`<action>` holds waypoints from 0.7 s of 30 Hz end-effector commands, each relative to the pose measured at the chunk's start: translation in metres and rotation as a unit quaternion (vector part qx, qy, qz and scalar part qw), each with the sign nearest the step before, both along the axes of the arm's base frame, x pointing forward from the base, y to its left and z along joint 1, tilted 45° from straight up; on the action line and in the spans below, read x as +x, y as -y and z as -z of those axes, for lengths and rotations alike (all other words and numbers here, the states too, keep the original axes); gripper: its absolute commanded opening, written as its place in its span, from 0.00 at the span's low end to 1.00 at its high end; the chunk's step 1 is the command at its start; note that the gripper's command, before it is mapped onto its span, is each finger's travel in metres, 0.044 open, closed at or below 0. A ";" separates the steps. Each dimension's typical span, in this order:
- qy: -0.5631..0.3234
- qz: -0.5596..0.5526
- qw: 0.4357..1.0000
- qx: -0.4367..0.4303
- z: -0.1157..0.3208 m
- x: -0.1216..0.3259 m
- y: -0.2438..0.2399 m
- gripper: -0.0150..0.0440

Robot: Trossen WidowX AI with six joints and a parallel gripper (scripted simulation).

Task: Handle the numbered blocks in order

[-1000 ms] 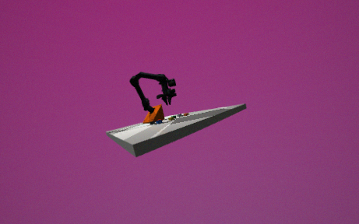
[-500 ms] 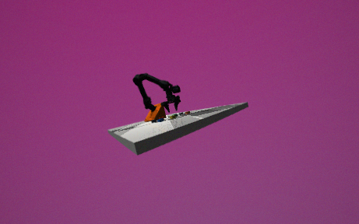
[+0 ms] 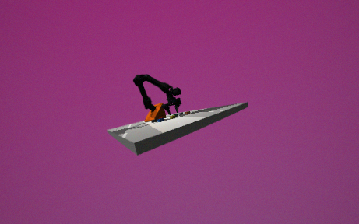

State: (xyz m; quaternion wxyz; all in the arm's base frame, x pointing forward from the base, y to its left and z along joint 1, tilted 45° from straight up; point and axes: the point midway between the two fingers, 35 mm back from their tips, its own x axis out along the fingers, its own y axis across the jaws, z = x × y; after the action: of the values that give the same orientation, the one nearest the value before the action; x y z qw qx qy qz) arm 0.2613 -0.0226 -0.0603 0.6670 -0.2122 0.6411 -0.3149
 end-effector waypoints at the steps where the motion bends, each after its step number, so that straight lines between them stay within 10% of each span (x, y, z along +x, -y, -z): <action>1: -0.004 -0.001 1.000 -0.003 0.005 -0.002 0.006 0.93; 8: -0.004 -0.001 1.000 -0.003 0.011 -0.003 0.012 0.93; 21: -0.004 -0.001 1.000 -0.003 0.011 -0.003 0.012 0.46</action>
State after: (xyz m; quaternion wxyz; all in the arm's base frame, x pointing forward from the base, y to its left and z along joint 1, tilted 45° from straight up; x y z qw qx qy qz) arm 0.2585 -0.0342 -0.0712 0.6644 -0.2135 0.6427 -0.3161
